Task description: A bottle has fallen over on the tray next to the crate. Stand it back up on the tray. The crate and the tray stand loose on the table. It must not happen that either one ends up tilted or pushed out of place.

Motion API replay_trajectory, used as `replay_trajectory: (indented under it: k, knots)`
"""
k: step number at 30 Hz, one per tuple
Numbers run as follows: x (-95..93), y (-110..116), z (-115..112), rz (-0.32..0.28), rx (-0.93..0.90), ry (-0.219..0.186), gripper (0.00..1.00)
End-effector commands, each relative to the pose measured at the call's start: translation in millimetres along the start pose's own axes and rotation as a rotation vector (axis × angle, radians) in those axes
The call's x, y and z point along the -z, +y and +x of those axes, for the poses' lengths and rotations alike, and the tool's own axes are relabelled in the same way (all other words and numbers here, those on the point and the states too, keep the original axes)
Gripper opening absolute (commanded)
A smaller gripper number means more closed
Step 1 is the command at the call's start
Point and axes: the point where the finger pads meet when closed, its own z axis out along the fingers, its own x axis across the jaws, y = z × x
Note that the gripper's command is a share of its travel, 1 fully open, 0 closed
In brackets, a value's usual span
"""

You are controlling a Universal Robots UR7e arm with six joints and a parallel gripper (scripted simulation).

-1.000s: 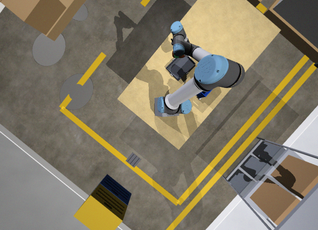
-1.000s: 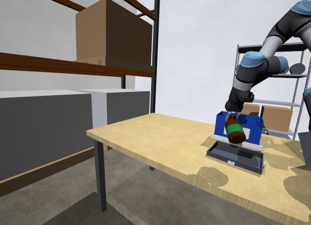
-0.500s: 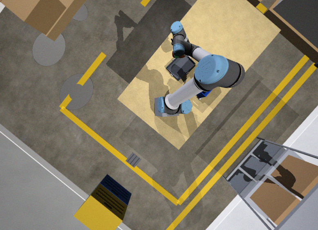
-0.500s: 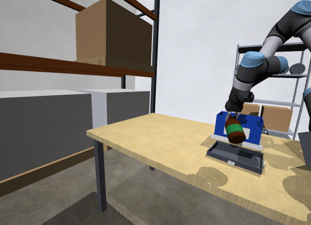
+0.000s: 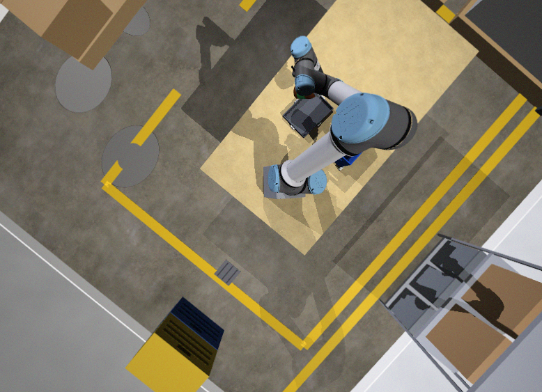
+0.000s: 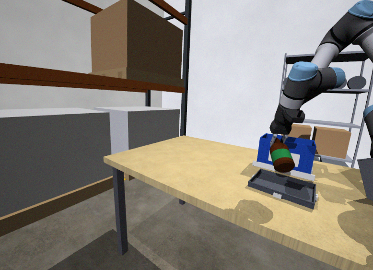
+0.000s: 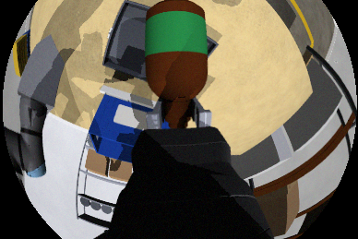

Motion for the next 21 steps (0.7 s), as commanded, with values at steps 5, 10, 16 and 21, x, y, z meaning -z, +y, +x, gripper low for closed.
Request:
replay_trajectory:
  k: [5,10,16,21]
  knots:
    - [0.3,0.2,0.2,-0.005,-0.001,0.0,0.0]
    - [0.0,0.1,-0.3,-0.021,-0.002,-0.003,0.0]
    - [-0.4,0.0,-0.9,-0.055,-0.002,-0.007,0.0]
    - [-0.5,-0.1,-1.1,-0.076,-0.003,-0.008,0.0]
